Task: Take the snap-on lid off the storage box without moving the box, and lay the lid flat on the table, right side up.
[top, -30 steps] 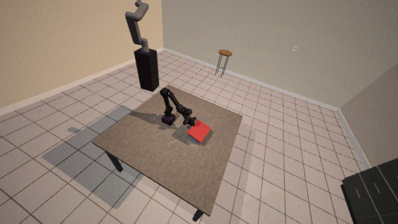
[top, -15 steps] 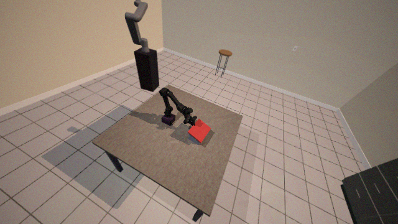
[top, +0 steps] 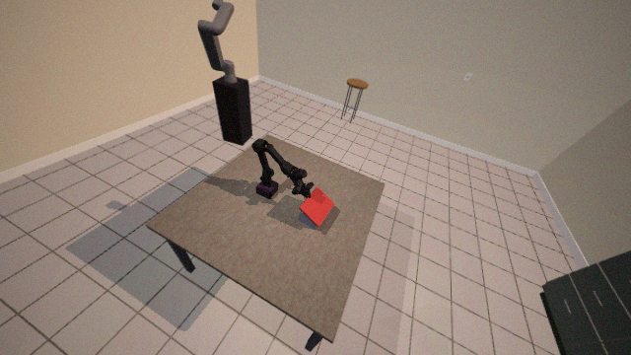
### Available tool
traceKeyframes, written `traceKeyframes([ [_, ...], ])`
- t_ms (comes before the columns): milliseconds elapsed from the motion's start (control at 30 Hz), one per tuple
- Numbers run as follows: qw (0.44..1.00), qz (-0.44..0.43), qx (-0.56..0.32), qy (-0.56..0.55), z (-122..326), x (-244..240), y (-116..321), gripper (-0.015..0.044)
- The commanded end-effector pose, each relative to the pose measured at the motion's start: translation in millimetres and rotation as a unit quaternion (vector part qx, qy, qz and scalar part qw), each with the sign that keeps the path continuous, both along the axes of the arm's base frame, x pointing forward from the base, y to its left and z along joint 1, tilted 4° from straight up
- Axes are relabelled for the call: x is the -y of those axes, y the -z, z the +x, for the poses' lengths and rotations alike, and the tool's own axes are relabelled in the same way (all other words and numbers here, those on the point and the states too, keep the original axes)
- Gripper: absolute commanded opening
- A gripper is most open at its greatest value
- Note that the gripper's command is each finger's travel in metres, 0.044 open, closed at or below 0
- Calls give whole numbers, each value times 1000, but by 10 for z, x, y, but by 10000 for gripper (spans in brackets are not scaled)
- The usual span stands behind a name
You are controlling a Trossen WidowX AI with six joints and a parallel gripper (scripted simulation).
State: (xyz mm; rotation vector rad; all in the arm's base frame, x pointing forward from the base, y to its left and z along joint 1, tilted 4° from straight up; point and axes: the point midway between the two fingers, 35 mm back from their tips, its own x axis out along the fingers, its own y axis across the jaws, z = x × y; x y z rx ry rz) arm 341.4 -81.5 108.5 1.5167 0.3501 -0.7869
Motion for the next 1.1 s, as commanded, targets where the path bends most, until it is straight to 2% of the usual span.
traceKeyframes([
  [0,1000,-2,11,2,68,15,-137,0],
  [1067,1000,-3,12,2,329,59,-558,0],
])
